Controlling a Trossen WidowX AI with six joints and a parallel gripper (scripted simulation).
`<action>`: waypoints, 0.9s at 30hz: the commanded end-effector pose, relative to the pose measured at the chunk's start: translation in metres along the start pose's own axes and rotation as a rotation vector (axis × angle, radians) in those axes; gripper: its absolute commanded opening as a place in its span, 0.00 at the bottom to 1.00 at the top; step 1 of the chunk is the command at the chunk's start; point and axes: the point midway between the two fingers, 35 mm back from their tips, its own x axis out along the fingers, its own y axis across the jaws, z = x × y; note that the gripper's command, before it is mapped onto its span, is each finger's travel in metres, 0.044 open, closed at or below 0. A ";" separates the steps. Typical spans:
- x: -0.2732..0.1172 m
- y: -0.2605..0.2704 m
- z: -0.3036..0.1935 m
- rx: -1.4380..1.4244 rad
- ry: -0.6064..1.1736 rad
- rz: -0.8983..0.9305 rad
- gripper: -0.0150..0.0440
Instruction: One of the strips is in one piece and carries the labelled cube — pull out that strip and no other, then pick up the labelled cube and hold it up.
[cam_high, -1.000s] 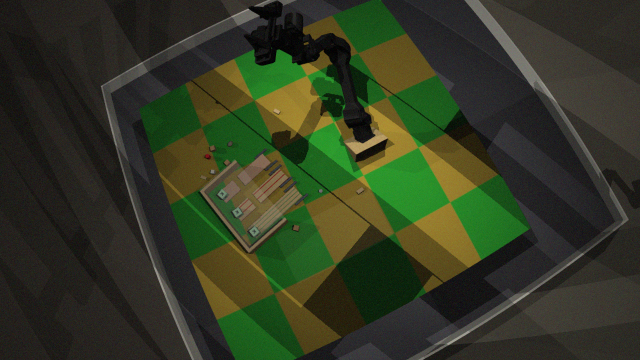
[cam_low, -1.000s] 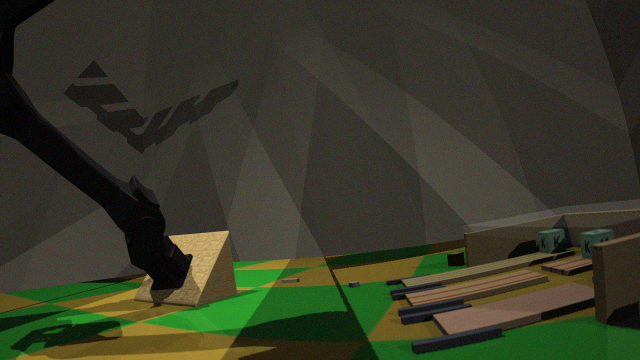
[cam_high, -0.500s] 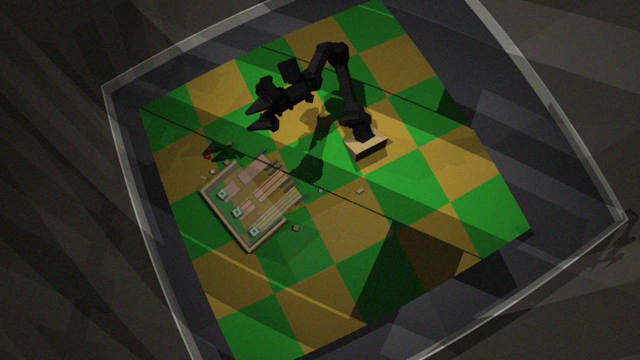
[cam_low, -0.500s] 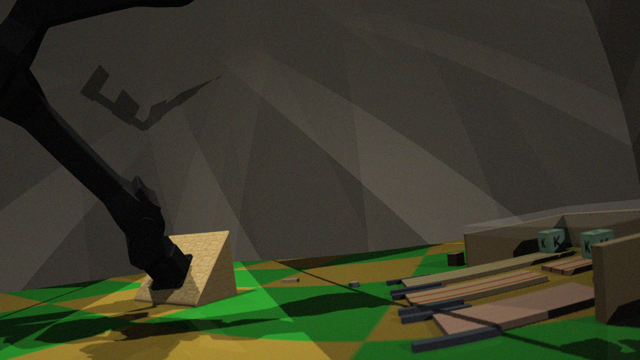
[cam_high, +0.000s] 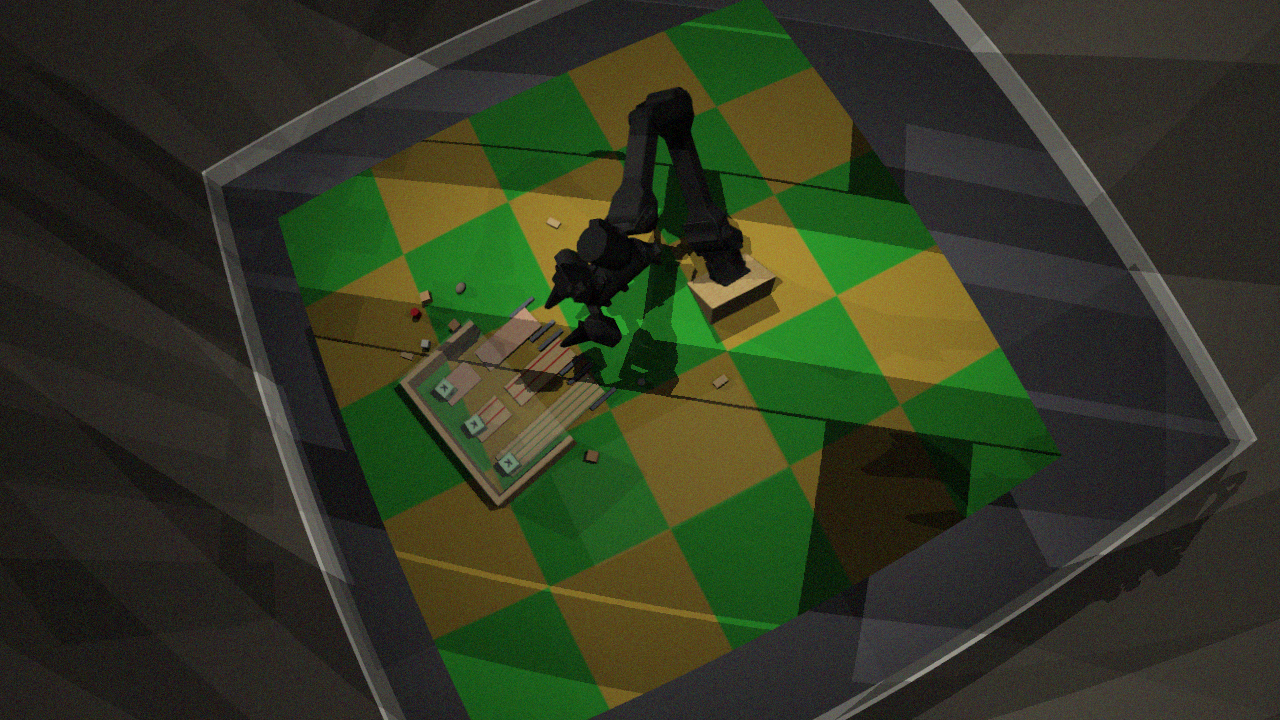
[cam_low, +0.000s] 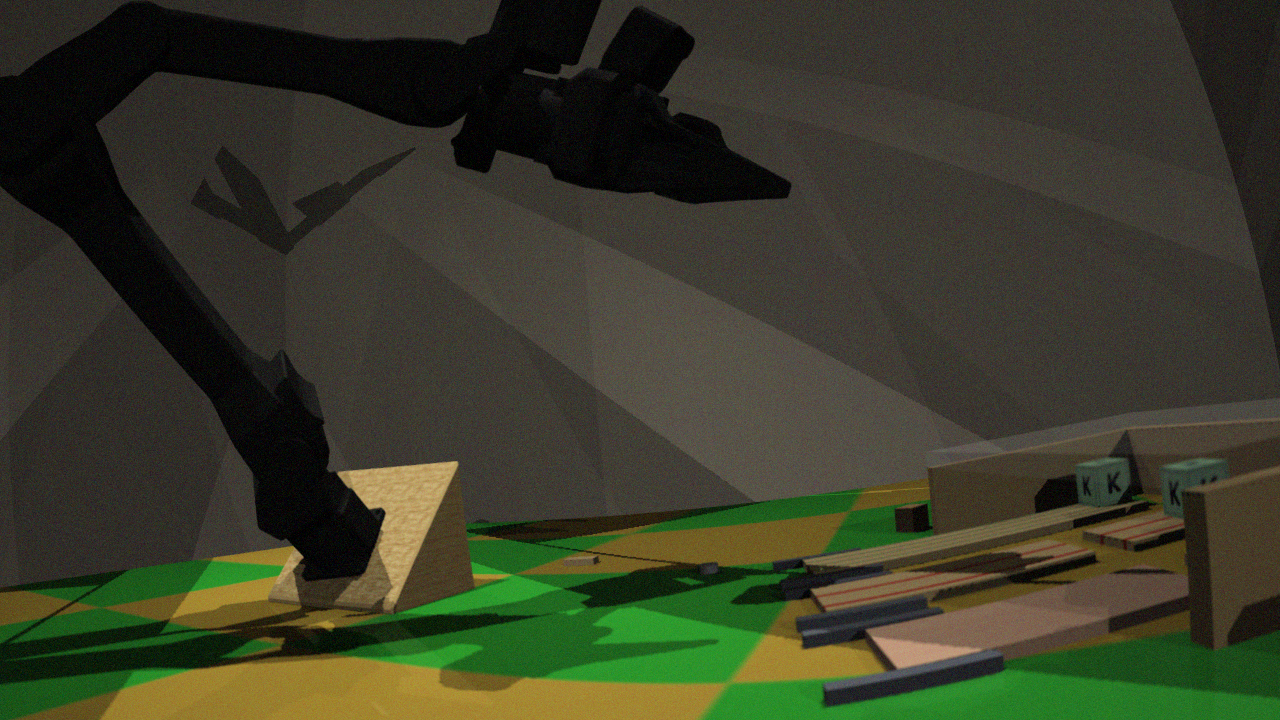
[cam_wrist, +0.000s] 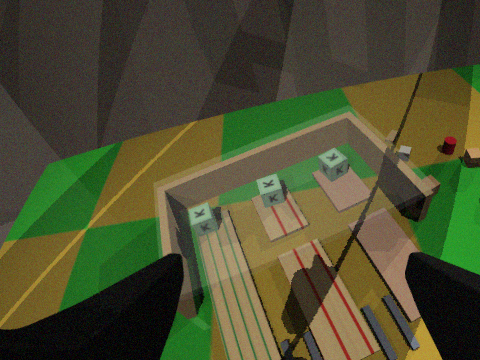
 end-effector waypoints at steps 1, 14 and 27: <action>0.005 -0.010 -0.033 -0.228 0.078 -0.082 0.93; 0.005 -0.010 -0.033 -0.228 0.078 -0.082 0.93; 0.010 -0.007 -0.033 -0.239 0.101 -0.077 0.84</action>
